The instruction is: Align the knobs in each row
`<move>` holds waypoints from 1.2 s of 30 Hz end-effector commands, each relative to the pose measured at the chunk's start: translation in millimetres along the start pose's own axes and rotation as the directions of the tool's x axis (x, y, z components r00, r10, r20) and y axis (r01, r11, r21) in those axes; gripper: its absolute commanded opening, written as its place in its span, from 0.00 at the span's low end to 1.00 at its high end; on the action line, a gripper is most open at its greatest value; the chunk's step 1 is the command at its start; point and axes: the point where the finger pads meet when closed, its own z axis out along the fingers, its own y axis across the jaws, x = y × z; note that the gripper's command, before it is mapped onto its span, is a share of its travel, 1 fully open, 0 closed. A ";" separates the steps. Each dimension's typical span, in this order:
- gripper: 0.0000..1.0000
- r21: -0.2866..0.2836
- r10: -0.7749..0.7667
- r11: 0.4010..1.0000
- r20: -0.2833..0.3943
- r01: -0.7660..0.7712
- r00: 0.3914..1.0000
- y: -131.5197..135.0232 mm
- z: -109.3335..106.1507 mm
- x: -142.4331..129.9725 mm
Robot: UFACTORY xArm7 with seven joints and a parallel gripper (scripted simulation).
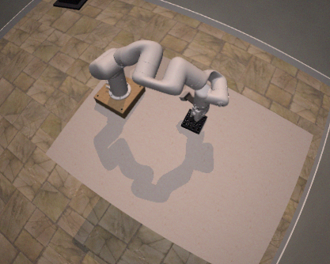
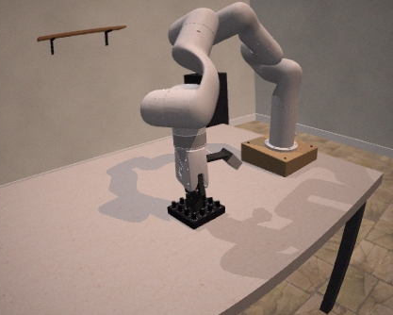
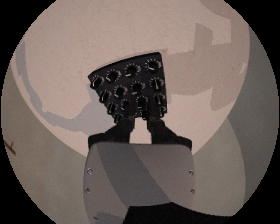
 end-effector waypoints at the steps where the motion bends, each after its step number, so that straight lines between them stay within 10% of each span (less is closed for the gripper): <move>1: 0.19 -0.001 0.000 1.000 0.003 0.000 1.000 0.6 -1.5 -1.2; 36: 0.19 -0.001 0.000 1.000 0.003 0.000 1.000 0.5 -37.5 -1.1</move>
